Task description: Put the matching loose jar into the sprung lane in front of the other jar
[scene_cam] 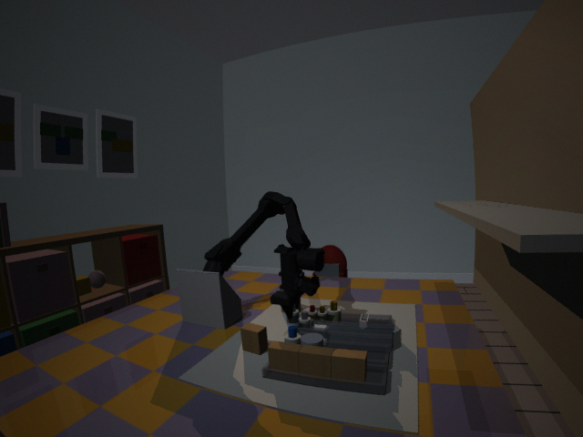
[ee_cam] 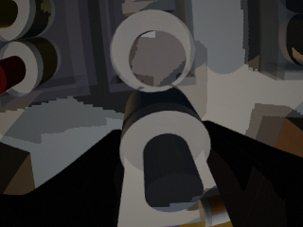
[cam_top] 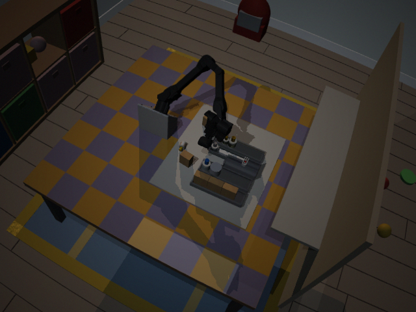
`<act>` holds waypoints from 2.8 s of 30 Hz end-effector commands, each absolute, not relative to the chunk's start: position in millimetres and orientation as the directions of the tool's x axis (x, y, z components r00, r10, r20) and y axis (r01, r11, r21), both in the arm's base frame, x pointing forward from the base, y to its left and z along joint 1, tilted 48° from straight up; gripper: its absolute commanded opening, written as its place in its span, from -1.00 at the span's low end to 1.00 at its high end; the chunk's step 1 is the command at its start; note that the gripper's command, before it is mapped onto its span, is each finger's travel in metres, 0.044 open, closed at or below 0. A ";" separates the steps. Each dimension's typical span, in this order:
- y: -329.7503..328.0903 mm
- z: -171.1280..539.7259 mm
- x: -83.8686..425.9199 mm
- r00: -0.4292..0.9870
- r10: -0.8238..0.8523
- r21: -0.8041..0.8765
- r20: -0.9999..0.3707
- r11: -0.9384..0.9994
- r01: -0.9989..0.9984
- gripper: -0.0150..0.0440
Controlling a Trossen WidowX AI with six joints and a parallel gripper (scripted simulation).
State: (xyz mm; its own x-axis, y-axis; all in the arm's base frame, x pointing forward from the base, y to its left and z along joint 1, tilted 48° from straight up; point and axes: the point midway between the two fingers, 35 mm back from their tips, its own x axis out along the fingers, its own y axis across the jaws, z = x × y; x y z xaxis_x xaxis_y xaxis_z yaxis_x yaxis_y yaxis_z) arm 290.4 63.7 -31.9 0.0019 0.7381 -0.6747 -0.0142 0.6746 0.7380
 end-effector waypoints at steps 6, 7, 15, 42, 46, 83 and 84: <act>64.0 -31.0 295.3 0.006 0.741 0.741 -0.672 0.672 -0.012 -0.49; 64.0 -31.0 295.7 0.006 0.741 0.741 -0.672 0.672 -0.012 -0.49; 64.1 -30.9 298.6 0.006 0.741 0.741 -0.672 0.672 -0.012 -0.49; 64.5 -30.3 308.4 0.007 0.741 0.741 -0.672 0.672 -0.013 -0.49; 64.6 -30.2 309.9 0.007 0.741 0.741 -0.672 0.672 -0.013 -0.49; 64.1 -27.9 323.2 0.007 0.741 0.741 -0.672 0.672 -0.013 -0.49; 64.1 -27.9 323.5 0.007 0.741 0.741 -0.672 0.672 -0.014 -0.49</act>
